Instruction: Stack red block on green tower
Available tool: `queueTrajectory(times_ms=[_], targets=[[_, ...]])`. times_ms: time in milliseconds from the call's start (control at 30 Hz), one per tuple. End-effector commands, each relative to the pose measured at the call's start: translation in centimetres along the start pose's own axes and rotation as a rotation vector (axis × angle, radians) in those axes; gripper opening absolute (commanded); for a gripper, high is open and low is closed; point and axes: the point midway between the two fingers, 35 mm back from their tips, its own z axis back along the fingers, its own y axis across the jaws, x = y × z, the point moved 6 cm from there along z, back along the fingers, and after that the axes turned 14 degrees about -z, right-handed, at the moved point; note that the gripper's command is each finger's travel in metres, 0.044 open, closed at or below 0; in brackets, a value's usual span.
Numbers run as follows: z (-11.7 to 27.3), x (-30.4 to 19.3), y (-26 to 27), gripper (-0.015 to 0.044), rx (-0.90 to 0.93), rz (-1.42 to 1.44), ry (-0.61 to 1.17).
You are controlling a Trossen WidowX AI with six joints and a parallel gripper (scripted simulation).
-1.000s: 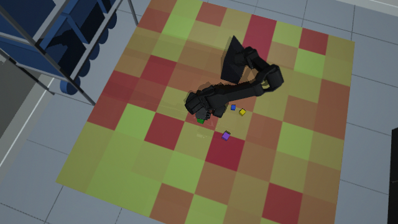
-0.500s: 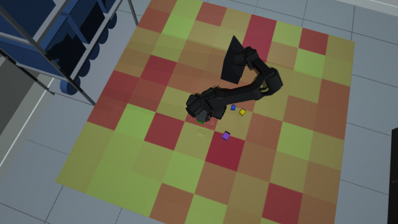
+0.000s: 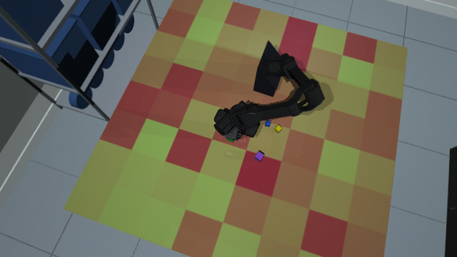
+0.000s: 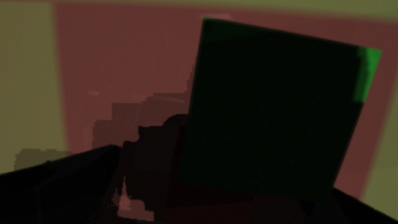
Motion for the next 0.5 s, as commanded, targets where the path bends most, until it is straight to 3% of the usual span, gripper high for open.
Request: queueTrajectory(times_ms=[0, 367, 467], targets=[[0.00, 0.00, 0.03, 0.0440, 0.004, -0.004, -0.001], [0.00, 0.00, 0.03, 0.0151, 0.004, -0.004, -0.001], [0.00, 0.00, 0.03, 0.0131, 0.004, -0.004, -0.001]])
